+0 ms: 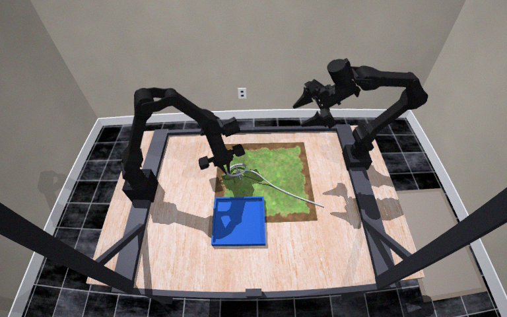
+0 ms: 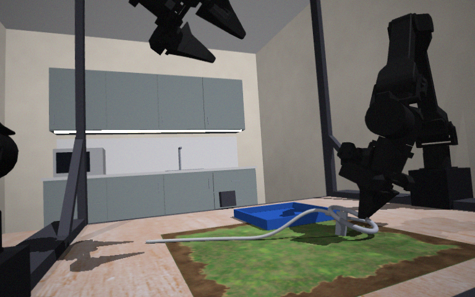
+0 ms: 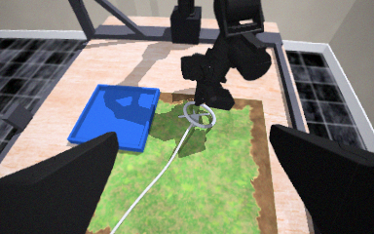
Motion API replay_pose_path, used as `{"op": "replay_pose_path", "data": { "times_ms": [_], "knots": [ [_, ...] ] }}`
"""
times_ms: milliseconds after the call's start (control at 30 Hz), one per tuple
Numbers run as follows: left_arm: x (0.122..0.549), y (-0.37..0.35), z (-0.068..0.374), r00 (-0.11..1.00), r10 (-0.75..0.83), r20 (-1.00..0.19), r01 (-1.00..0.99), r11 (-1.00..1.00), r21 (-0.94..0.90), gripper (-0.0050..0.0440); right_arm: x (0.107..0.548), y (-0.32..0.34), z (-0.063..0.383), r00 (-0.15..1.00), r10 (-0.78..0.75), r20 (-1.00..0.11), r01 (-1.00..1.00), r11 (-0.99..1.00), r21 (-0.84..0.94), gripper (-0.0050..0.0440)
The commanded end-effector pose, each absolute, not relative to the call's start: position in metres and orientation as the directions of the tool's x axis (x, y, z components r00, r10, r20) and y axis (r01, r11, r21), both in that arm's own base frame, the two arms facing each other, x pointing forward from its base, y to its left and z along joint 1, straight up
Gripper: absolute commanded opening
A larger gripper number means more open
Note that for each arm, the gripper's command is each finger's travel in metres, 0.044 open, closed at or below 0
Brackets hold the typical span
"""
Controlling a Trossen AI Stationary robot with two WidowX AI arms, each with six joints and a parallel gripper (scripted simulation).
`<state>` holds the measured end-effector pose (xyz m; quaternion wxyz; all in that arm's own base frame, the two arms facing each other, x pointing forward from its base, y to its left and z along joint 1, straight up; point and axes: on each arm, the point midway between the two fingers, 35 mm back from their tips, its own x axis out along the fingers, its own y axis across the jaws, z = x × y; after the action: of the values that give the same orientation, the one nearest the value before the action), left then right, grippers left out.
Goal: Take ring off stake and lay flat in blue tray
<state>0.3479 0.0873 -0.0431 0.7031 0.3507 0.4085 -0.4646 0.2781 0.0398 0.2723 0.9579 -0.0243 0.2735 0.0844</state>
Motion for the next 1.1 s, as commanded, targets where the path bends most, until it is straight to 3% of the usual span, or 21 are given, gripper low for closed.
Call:
{"op": "replay_pose_path", "data": {
  "times_ms": [0,733,1067],
  "knots": [
    [0.362,0.089,-0.018,0.247,-0.283,-0.927,0.938,0.308,0.156,-0.0050,0.277,0.040,0.278,0.844,0.148,-0.516,-0.174,0.985,-0.001,0.0440],
    [0.365,0.078,0.004,0.043,-0.002,-0.999,0.955,0.292,0.040,-0.0050,0.277,0.040,0.278,0.844,0.148,-0.516,-0.174,0.985,-0.001,0.0440],
    [0.366,0.079,0.009,0.056,0.005,-0.998,0.955,0.293,0.055,-0.0050,0.277,0.040,0.278,0.844,0.148,-0.516,-0.174,0.985,-0.001,0.0440]
  ]
}}
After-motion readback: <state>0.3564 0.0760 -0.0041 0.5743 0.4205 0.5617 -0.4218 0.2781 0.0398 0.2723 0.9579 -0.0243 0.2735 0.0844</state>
